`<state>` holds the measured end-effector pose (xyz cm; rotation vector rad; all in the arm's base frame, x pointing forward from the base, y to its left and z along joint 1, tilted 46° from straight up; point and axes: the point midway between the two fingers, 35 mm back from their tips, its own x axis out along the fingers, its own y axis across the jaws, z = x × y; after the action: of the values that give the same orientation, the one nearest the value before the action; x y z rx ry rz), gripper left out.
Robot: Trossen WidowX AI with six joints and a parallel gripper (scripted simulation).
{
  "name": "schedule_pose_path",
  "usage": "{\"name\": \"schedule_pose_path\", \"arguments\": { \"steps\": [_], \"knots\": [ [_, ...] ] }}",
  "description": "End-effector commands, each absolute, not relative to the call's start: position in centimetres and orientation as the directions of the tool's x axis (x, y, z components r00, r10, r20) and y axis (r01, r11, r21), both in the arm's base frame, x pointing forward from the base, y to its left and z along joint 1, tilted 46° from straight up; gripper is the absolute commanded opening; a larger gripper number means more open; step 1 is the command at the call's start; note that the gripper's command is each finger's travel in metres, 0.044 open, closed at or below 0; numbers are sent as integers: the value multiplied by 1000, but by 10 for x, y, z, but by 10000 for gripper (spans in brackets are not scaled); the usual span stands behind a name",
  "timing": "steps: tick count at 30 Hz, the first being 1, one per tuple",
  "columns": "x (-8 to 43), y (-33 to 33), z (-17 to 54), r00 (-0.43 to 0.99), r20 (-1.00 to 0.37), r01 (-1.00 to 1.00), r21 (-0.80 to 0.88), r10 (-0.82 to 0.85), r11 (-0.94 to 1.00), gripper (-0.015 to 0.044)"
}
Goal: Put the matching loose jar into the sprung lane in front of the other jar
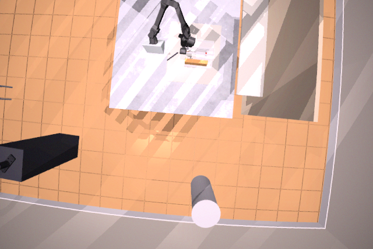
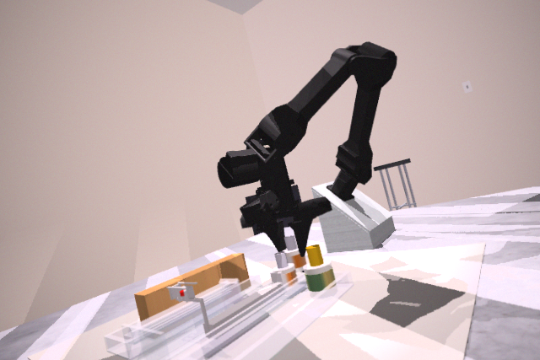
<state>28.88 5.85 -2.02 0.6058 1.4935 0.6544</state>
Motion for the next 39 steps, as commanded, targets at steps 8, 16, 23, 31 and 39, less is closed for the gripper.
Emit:
{"name": "schedule_pose_path", "arguments": {
  "steps": [8,16,23,31,39],
  "knots": [
    [298,59,-19,-18,-693,-25,721,721,692,0],
    [301,59,-18,-18,-693,-25,721,721,692,0],
    [304,59,-18,-17,-693,-25,721,721,692,0],
    [307,59,-18,-17,-693,-25,721,721,692,0],
    [310,59,-18,-17,-693,-26,721,721,692,0]
  ]
}}
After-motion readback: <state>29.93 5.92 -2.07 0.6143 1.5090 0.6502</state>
